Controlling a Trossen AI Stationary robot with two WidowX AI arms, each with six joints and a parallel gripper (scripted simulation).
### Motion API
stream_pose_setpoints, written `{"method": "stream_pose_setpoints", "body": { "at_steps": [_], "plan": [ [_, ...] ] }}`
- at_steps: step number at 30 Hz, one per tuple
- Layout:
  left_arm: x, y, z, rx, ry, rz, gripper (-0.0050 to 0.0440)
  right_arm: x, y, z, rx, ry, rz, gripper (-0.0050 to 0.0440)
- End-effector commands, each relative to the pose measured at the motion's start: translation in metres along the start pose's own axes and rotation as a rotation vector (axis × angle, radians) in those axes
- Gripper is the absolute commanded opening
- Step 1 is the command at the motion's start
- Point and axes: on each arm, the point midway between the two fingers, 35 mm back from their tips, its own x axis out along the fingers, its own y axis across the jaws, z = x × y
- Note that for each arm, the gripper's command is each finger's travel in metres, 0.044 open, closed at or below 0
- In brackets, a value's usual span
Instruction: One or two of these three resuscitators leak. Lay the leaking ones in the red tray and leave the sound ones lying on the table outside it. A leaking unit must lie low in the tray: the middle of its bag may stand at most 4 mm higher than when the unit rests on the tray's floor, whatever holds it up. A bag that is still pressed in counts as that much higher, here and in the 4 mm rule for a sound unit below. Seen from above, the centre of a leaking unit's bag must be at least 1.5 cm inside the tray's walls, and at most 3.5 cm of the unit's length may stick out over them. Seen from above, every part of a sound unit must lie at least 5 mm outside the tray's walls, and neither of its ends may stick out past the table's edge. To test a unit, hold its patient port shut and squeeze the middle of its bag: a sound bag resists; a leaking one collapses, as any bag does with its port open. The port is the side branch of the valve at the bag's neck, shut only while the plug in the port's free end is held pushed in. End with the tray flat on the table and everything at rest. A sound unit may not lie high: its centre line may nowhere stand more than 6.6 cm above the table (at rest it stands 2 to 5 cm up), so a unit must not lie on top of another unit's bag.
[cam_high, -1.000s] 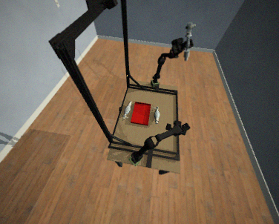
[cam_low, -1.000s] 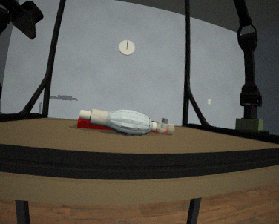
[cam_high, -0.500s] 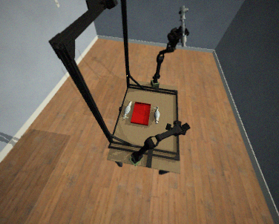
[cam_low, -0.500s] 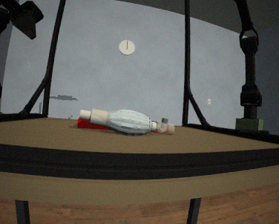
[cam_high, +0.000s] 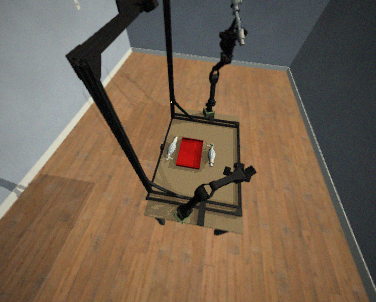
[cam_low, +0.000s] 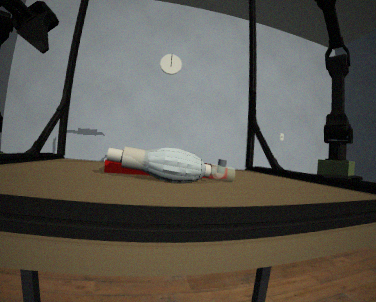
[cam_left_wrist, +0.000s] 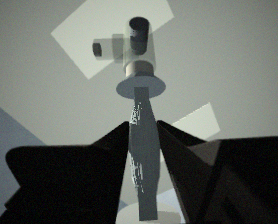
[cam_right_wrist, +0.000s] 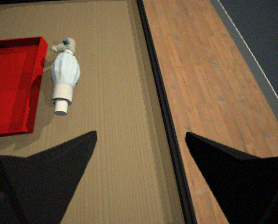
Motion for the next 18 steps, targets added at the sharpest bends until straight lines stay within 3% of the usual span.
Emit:
{"method": "stream_pose_setpoints", "body": {
  "at_steps": [1, 2, 7, 13, 18],
  "plan": [
    [0.001, 0.002, 0.009, -0.007, -0.021, 0.011, 0.0000, 0.000, 0.000, 0.000, -0.001, 0.000, 0.003, 0.0440],
    [0.001, 0.002, 0.009, -0.007, -0.021, 0.011, 0.0000, 0.000, 0.000, 0.000, -0.001, 0.000, 0.003, 0.0440],
    [0.001, -0.020, 0.058, -0.423, -0.118, 0.016, 0.0000, 0.000, 0.001, 0.000, -0.001, 0.000, 0.003, 0.0440],
    [-0.001, -0.006, 0.100, -0.928, -0.206, 0.068, 0.0000, 0.000, 0.001, 0.000, -0.001, 0.000, 0.003, 0.0440],
    [-0.001, -0.006, 0.100, -0.928, -0.206, 0.068, 0.0000, 0.000, 0.001, 0.000, -0.001, 0.000, 0.003, 0.0440]
  ]
}}
